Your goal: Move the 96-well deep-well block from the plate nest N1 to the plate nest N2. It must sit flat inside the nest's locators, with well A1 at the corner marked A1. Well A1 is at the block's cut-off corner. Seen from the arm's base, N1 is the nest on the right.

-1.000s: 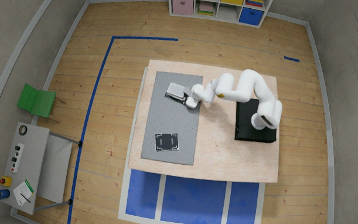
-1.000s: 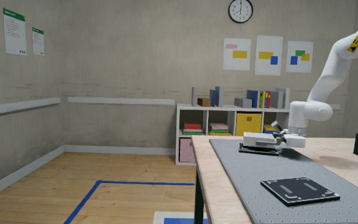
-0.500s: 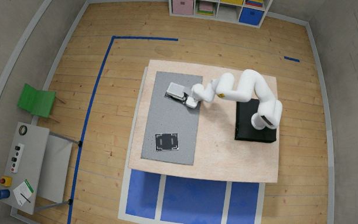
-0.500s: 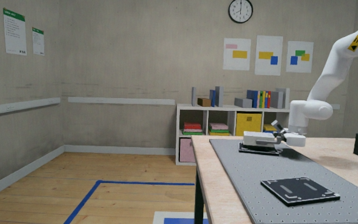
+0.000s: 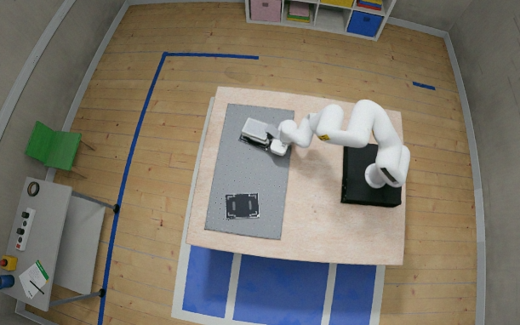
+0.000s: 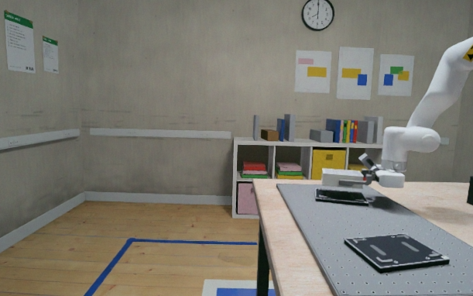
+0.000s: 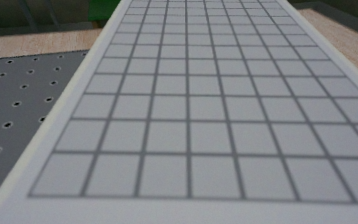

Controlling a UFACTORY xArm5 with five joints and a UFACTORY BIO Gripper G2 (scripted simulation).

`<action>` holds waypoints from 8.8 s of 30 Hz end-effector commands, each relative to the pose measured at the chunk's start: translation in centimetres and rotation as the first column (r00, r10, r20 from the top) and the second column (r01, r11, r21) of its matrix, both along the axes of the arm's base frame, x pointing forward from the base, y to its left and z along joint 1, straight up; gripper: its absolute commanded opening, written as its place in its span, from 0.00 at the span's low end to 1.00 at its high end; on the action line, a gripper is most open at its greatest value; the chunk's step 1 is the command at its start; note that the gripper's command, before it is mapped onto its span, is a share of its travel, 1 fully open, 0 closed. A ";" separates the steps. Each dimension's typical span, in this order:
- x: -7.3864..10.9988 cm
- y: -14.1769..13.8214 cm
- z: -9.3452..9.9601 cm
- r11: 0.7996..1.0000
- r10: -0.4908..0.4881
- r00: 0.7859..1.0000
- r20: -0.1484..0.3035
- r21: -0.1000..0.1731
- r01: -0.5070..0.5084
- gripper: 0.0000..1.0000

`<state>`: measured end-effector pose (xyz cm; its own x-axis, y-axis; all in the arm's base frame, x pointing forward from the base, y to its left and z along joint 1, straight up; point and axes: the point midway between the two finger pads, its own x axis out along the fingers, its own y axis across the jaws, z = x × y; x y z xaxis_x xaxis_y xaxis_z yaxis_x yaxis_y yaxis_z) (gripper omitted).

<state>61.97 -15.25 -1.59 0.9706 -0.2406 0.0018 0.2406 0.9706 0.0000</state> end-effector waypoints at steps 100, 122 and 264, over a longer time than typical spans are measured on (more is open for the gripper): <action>0.8 18.3 4.4 0.901 0.435 0.901 0.006 0.001 -0.435 0.00; 1.1 25.0 4.4 0.901 0.435 0.901 0.007 0.001 -0.435 0.00; 1.6 37.2 -2.3 0.901 0.435 0.901 0.007 0.002 -0.435 0.00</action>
